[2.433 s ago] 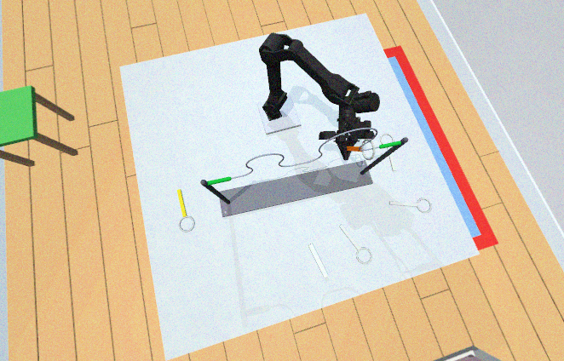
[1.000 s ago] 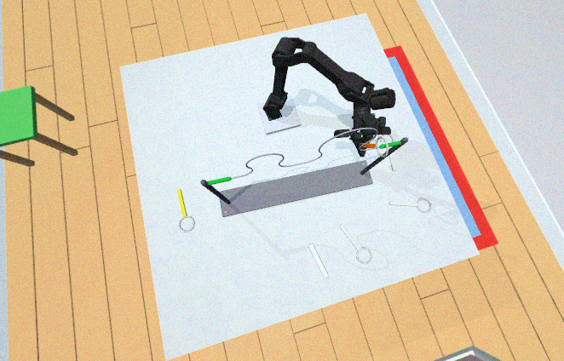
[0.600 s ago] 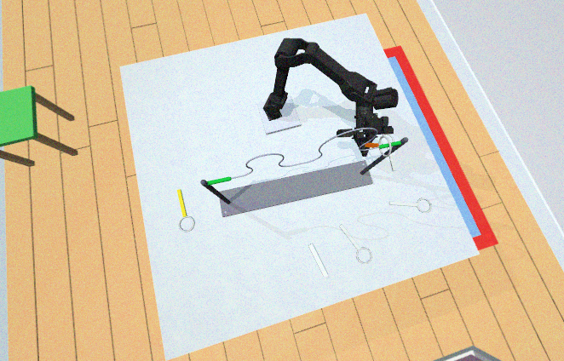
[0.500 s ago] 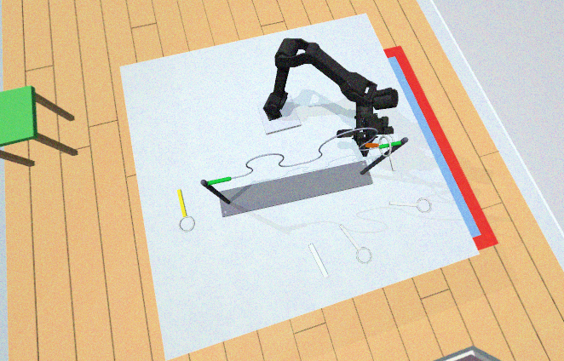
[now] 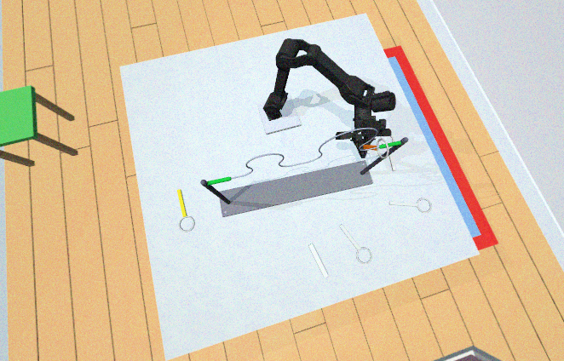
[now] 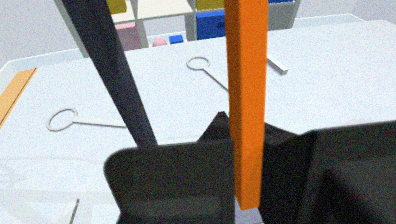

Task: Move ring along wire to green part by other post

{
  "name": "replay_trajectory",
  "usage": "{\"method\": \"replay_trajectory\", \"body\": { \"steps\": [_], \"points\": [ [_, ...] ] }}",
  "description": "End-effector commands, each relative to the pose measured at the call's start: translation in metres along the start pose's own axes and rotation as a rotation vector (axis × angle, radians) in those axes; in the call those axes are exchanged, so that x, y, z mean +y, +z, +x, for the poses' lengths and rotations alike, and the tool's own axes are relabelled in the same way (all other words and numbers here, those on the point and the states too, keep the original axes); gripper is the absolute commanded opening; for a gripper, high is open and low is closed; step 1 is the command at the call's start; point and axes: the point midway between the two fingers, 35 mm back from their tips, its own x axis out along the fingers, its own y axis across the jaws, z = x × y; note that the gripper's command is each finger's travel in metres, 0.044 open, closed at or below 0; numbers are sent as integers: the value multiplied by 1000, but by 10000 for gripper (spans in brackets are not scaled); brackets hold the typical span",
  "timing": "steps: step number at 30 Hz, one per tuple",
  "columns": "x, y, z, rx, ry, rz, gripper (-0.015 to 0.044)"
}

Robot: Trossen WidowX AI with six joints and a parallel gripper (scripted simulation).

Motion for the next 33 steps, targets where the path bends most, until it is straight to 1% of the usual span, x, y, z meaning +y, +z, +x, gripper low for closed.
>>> {"method": "replay_trajectory", "body": {
  "steps": [1, 10, 22, 25, 31, 33],
  "points": [
    [0, -1, 0, -2, -4, 4, -150],
    [0, -1, 0, -2, -4, 4, -150],
    [0, 0, -2, 0, -1, 0, 160],
    [1, -1, -13, 2, -2, 2, 160],
    [0, -1, -45, 2, -3, 4, 160],
    [0, -1, -49, 2, -3, 4, 160]
  ]
}}
